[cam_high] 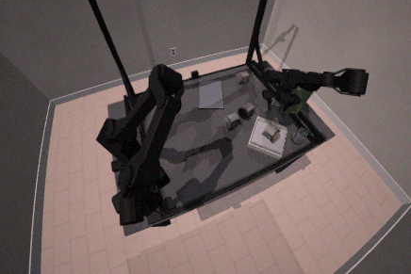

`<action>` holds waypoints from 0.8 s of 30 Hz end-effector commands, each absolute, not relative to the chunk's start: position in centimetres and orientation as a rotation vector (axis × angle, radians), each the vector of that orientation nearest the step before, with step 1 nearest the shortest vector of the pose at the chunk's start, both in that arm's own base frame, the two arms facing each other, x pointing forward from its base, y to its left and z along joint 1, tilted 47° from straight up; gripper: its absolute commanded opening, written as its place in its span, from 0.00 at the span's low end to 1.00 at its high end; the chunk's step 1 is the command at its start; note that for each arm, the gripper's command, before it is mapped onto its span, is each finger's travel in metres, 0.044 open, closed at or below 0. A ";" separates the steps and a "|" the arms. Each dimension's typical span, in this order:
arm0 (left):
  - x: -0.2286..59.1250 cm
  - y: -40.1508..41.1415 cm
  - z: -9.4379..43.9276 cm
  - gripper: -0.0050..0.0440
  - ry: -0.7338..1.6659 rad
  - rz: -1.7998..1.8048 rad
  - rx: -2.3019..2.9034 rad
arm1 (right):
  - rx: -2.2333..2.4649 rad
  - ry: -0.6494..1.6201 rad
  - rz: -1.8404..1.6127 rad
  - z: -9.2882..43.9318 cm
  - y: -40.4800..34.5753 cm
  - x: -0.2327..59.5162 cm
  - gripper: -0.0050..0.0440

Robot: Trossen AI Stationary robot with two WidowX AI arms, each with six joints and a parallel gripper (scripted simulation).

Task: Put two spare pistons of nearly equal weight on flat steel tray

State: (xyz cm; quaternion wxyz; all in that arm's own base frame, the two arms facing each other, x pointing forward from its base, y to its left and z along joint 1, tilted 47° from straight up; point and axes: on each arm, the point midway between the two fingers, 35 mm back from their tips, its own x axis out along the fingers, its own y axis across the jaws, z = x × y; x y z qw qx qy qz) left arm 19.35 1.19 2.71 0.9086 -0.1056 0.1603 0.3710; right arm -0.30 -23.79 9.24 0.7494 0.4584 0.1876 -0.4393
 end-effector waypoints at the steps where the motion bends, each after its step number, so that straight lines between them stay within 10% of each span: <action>1: 19.3 1.3 2.6 0.87 0.329 0.766 -0.215 | 1.002 0.408 -0.957 9.3 -23.8 -0.2 1.00; 24: 19.4 1.3 2.7 0.87 0.338 0.765 -0.212 | 1.002 0.408 -0.957 9.3 -23.8 -0.2 1.00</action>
